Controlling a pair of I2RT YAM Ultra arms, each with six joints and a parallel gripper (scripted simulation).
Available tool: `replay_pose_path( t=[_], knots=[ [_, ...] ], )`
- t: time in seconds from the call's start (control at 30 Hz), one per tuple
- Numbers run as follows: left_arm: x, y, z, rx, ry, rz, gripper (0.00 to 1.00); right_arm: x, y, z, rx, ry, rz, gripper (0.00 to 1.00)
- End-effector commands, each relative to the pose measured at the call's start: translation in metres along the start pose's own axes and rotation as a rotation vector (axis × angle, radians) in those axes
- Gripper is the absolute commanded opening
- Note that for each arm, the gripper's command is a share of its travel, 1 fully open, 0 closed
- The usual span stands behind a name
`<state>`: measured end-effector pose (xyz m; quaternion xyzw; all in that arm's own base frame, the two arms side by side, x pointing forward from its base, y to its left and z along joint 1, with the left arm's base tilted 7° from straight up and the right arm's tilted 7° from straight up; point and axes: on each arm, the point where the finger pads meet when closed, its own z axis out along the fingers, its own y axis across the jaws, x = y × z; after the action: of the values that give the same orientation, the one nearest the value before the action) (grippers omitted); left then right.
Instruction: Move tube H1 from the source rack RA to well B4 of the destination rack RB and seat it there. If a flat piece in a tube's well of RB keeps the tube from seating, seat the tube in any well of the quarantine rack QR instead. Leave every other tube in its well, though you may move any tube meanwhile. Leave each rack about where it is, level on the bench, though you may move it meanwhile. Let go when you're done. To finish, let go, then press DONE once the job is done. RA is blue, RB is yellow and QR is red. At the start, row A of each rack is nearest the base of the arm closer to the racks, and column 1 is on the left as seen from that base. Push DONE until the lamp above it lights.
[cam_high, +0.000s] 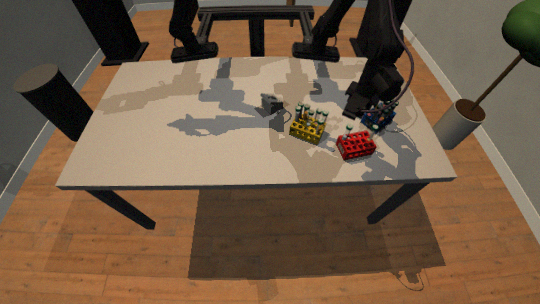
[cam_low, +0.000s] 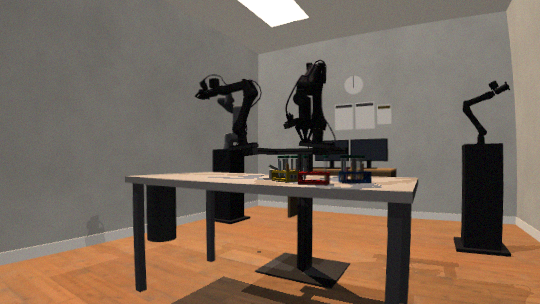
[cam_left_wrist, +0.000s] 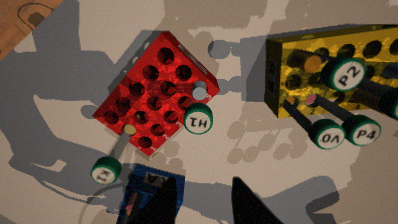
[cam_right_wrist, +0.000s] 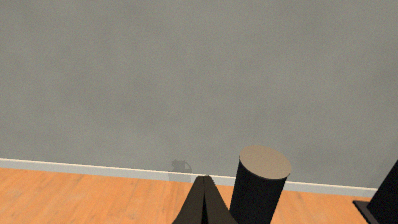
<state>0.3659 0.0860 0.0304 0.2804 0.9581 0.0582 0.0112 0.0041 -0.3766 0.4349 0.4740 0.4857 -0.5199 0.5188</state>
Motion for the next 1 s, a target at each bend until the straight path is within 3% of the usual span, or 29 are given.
replay_pose_path(
  t=[0.0,0.3,0.33,0.7,0.97],
  knots=[
    [-0.012,0.006,-0.022,-0.040,-0.041,0.000,0.30,-0.021,-0.007,-0.011,0.023,-0.028,0.011,0.00],
    [-0.013,0.006,-0.016,-0.029,-0.029,0.001,0.30,-0.021,-0.007,-0.011,0.023,-0.028,0.011,0.00],
    [0.004,0.005,-0.010,-0.026,-0.026,-0.004,0.30,-0.021,-0.007,-0.011,0.023,-0.028,0.011,0.00],
    [0.076,-0.008,-0.003,-0.023,-0.032,-0.004,0.30,-0.021,-0.007,-0.011,0.023,-0.028,0.011,0.00],
    [0.068,0.000,-0.010,-0.046,-0.051,0.004,0.30,-0.021,-0.007,-0.011,0.023,-0.028,0.011,0.00]
  ],
)
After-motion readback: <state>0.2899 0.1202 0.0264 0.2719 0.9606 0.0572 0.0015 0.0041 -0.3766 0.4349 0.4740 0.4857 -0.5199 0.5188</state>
